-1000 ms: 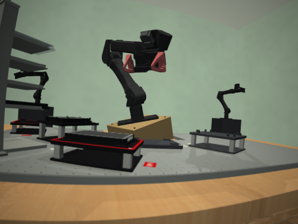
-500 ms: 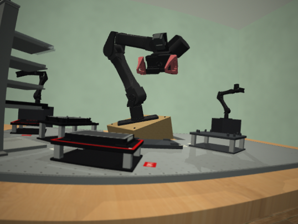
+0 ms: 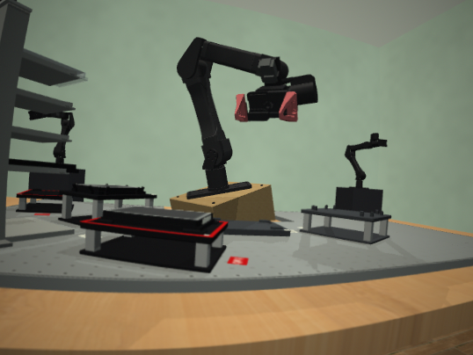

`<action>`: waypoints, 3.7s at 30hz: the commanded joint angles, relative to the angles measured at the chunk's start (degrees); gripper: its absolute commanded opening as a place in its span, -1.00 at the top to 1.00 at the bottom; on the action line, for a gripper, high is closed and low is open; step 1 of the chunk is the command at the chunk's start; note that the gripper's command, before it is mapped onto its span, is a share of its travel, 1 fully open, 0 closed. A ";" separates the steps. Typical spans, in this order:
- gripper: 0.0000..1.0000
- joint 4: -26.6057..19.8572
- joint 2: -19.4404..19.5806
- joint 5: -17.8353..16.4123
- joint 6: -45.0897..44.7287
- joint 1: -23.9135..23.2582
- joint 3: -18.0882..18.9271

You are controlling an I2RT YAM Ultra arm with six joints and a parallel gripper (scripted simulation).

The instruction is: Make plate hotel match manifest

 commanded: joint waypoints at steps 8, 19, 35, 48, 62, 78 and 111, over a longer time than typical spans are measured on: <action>-1.00 5.76 -0.97 0.92 -1.07 -1.08 -4.44; -1.00 5.78 -0.98 0.92 -1.10 -1.09 -4.45; -1.00 5.80 -0.98 0.92 -1.11 -1.09 -4.45; -1.00 -0.14 -2.53 0.93 -0.35 -0.90 -0.81; -1.00 23.56 -16.60 -1.32 -29.93 -9.13 -9.98; -1.00 40.56 -29.72 -8.75 -54.01 -20.22 -17.46; -1.00 48.25 -46.16 -39.42 -78.80 -54.19 -21.60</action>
